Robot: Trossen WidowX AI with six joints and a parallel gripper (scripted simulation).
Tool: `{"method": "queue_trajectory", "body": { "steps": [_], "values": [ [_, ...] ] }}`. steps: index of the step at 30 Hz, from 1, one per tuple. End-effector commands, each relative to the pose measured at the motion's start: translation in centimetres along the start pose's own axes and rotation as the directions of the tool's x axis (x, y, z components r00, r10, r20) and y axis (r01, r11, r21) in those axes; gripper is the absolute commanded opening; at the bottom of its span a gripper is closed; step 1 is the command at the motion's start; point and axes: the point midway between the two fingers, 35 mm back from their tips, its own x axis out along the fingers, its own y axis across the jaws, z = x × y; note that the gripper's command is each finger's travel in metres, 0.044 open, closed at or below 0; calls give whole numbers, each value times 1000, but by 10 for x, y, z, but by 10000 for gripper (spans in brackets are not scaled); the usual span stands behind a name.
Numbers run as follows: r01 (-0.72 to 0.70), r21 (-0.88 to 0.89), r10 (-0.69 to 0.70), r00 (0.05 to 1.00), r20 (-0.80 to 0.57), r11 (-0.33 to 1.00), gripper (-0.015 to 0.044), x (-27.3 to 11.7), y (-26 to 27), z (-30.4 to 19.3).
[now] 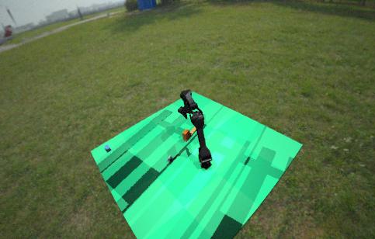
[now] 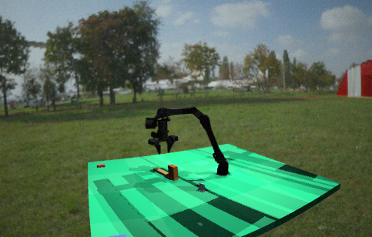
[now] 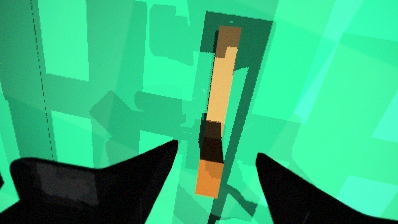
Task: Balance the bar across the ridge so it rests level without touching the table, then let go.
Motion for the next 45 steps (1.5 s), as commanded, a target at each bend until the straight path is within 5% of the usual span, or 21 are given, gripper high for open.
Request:
{"method": "queue_trajectory", "body": {
  "steps": [1, 21, 45],
  "values": [
    [11, 11, -11, 1000, -19, 1000, 315, 3, -2, -1],
    [11, 11, -11, 1000, -19, 1000, 315, 115, -3, -3],
    [11, 11, -11, 1000, -19, 1000, 315, 143, -4, -4]
  ]
}}
